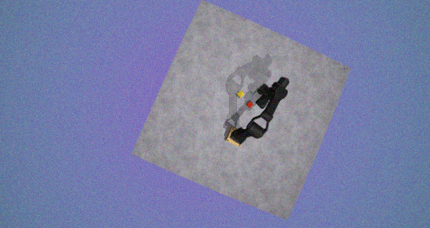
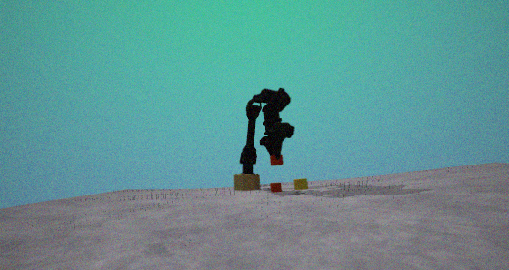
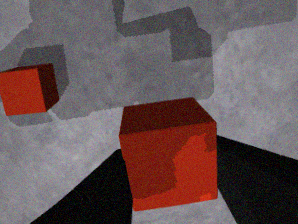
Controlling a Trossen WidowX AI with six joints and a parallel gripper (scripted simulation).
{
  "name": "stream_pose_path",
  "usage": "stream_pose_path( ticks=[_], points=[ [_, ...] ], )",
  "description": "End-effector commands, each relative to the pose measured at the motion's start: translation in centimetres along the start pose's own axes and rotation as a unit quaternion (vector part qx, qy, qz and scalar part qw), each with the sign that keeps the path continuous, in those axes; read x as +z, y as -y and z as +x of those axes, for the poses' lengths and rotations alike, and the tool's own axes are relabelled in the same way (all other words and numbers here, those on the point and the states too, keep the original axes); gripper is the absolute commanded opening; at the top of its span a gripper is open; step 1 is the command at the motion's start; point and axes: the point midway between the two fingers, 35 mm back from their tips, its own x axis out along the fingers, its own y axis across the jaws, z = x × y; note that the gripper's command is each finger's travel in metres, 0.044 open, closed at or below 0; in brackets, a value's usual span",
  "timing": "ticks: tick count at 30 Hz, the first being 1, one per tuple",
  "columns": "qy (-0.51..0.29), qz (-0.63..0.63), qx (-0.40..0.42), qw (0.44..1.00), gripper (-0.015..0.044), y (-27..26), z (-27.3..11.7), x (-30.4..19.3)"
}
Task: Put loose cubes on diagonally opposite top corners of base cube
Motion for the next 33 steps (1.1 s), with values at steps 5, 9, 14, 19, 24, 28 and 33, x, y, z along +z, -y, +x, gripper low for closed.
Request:
stream_pose_path(
  ticks=[5, 9, 14, 19, 24, 28, 33],
  points=[
    [0.001, 0.066, -0.005, 0.998, 0.0105, -0.7, 0.2, 2.5],
    [0.002, 0.098, -0.005, 0.995, 0.0105, -1.1, 0.4, 3.7],
    [0.003, 0.138, -0.005, 0.990, 0.0105, -1.7, 0.7, 5.2],
    [0.005, 0.177, -0.005, 0.984, 0.0105, -2.3, 1.0, 6.6],
    [0.006, 0.216, -0.005, 0.976, 0.0105, -3.1, 1.2, 8.0],
    [0.007, 0.250, -0.004, 0.968, 0.0105, -3.7, 1.4, 9.0],
    [0.007, 0.291, -0.002, 0.957, 0.0105, -4.4, 1.6, 10.2]
  ],
)
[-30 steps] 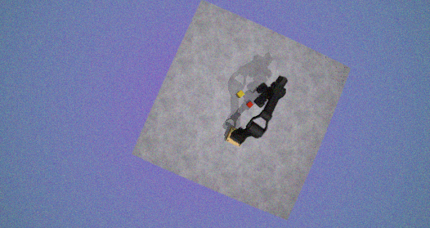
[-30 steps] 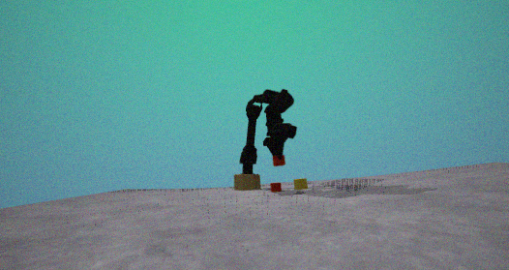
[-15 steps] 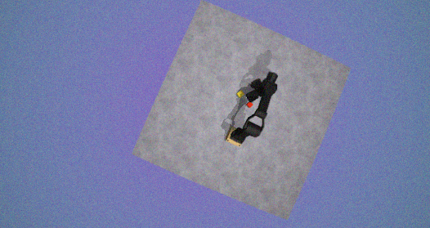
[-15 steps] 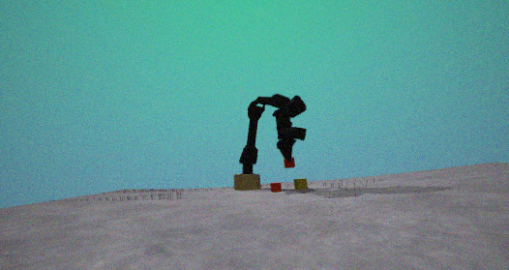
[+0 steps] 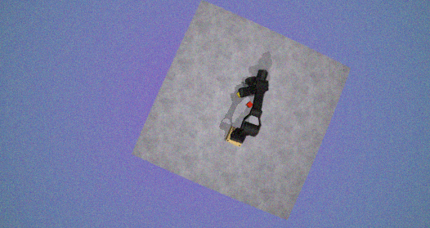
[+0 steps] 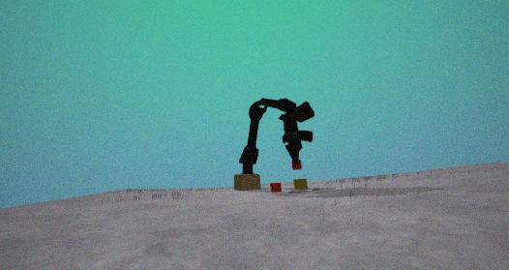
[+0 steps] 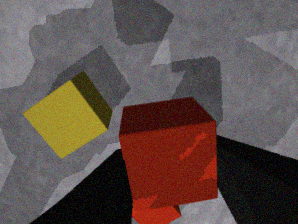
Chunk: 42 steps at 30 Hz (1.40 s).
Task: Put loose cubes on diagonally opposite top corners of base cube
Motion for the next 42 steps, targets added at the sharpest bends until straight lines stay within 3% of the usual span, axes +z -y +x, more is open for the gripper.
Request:
stream_pose_path(
  ticks=[1, 17, 31, 42],
  points=[
    [0.001, 0.038, -0.002, 0.999, 0.0105, -1.0, 0.0, 0.5],
    [-0.001, 0.170, 0.002, 0.985, 0.0105, -5.1, 0.7, 2.0],
    [-0.001, 0.171, 0.002, 0.985, 0.0105, -5.1, 0.8, 2.1],
    [-0.001, 0.174, 0.002, 0.985, 0.0105, -5.2, 3.3, 2.0]
  ],
)
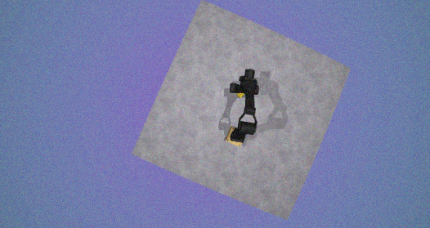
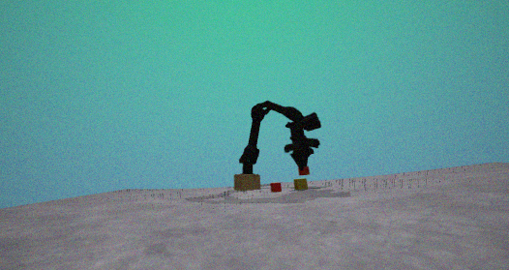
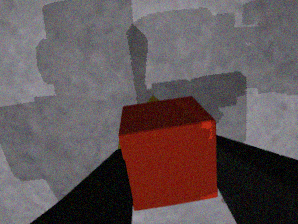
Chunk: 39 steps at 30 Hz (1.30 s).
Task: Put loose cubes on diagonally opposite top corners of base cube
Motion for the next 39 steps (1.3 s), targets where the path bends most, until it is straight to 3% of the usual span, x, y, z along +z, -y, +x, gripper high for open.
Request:
stream_pose_path(
  ticks=[1, 25, 29, 39],
  points=[
    [-0.004, 0.003, -0.002, 1.000, 0.0105, 0.05, 0.95, -0.16],
    [-0.004, 0.000, -0.002, 1.000, 0.0105, 0.05, 1.08, -0.16],
    [-0.004, 0.000, -0.002, 1.000, 0.0205, 0.05, 1.08, -0.16],
    [-0.004, 0.001, 0.000, 1.000, 0.0205, -0.02, 0.09, -0.16]
  ],
)
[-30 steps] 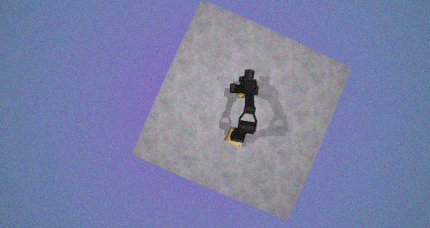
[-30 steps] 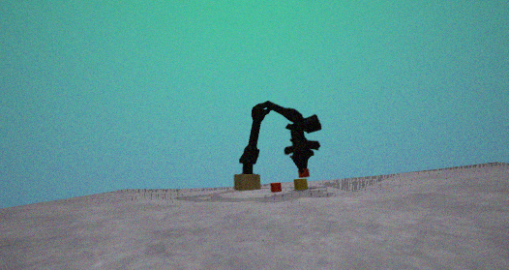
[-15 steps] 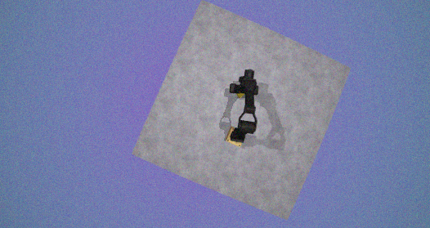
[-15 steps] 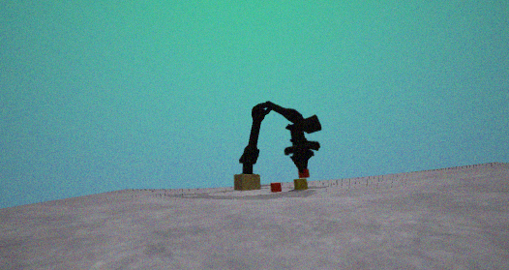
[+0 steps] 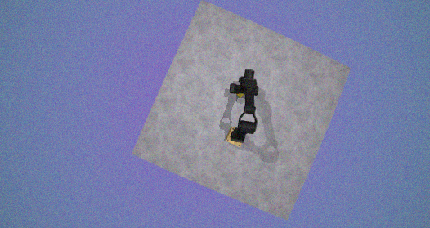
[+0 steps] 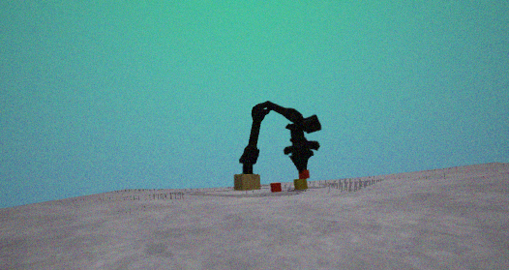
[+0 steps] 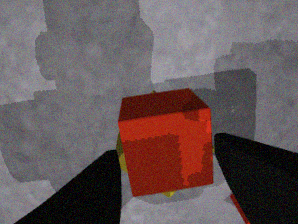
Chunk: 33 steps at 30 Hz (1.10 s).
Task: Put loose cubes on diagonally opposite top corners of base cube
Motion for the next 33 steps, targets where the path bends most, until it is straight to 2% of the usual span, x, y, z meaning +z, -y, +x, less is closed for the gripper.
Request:
stream_pose_path(
  ticks=[1, 29, 31, 33],
  points=[
    [0.006, -0.001, 0.000, 1.000, 0.0205, 0.0, -0.8, 0.2],
    [0.006, -0.001, 0.000, 1.000, 0.0205, 0.0, -2.8, 0.2],
    [0.003, -0.011, -0.001, 1.000, 0.0258, 0.3, -2.7, -0.1],
    [0.002, -0.045, -0.001, 0.999, 0.0265, 1.1, -3.1, -0.7]
  ],
)
